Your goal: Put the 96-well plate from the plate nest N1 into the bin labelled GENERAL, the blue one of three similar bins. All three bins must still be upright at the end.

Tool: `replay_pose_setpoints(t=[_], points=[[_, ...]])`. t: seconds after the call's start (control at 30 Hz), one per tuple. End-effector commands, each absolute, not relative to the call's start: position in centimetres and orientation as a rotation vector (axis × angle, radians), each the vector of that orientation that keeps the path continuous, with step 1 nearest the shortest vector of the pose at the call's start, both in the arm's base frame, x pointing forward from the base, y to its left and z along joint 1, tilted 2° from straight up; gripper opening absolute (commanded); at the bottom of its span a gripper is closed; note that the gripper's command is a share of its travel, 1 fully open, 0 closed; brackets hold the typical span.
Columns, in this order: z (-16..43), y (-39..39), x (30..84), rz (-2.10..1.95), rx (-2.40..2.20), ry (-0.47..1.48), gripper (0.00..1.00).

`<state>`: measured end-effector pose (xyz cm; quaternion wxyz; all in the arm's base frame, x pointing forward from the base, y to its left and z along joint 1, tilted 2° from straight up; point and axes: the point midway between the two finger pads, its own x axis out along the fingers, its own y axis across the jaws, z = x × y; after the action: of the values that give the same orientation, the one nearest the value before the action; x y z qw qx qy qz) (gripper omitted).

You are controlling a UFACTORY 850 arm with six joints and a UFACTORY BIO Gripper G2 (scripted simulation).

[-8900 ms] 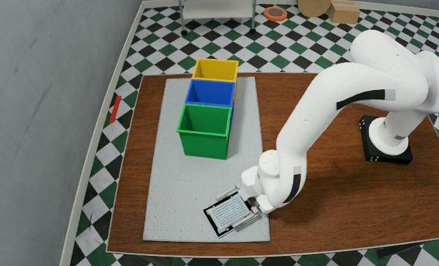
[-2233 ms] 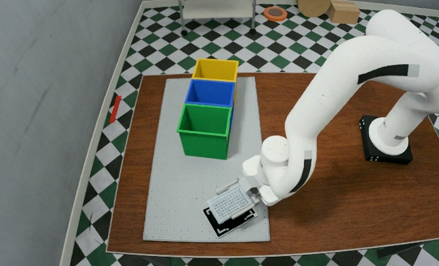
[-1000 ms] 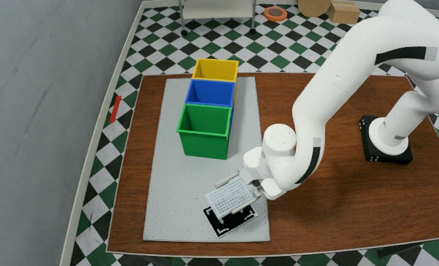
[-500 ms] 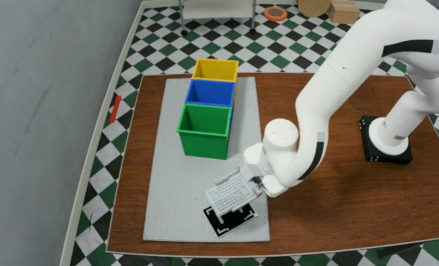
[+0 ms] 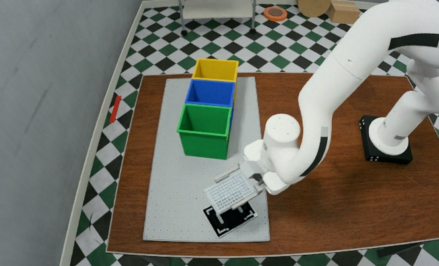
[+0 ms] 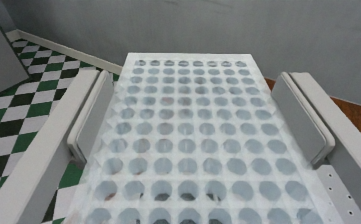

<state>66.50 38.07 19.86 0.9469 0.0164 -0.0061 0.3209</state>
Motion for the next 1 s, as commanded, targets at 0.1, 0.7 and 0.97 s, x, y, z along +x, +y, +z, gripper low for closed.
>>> replay_pose_setpoints(t=[0.1,0.7,0.97], points=[[20.0,38.1,66.6,0.653,0.034,-0.015,0.0],[19.8,33.9,67.8,0.22,0.036,-0.007,0.0],[19.7,32.0,68.3,0.02,0.036,-0.003,0.0]])
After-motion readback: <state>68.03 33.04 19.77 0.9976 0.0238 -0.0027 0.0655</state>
